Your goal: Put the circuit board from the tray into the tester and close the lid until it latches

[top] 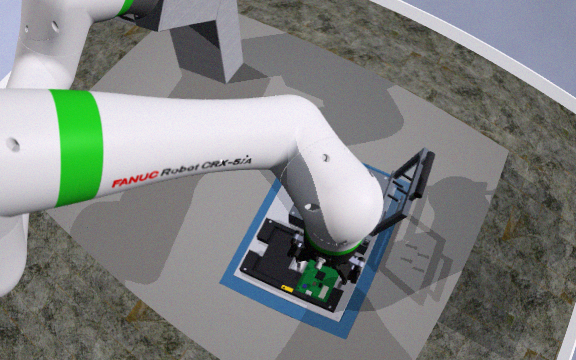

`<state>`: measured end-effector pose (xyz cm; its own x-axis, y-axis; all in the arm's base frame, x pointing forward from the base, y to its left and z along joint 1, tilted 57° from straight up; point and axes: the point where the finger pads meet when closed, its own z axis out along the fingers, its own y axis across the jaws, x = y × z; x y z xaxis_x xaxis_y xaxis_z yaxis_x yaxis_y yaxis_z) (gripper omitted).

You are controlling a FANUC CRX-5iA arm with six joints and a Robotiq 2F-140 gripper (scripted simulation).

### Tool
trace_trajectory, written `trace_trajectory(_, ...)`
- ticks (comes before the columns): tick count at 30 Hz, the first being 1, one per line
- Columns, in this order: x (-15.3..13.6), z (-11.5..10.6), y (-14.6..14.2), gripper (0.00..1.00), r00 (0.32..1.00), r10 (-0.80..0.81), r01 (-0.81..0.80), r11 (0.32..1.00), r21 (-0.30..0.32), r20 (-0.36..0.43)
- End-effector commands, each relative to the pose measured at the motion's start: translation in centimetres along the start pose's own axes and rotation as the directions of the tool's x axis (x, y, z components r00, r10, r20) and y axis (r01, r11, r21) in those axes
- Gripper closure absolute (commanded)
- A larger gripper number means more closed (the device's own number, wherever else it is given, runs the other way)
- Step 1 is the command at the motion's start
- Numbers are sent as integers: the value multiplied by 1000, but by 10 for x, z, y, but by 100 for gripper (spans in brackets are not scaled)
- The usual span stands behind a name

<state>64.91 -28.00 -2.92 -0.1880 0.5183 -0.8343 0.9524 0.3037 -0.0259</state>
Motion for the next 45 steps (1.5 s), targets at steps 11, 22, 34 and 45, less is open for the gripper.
trace_trajectory(11,0,0,0,46,1000,0,0,1000,0,0)
trace_trajectory(22,0,0,0,49,1000,0,0,1000,0,0)
trace_trajectory(34,0,0,0,51,1000,0,0,1000,0,0)
trace_trajectory(45,0,0,0,53,1000,0,0,1000,0,0)
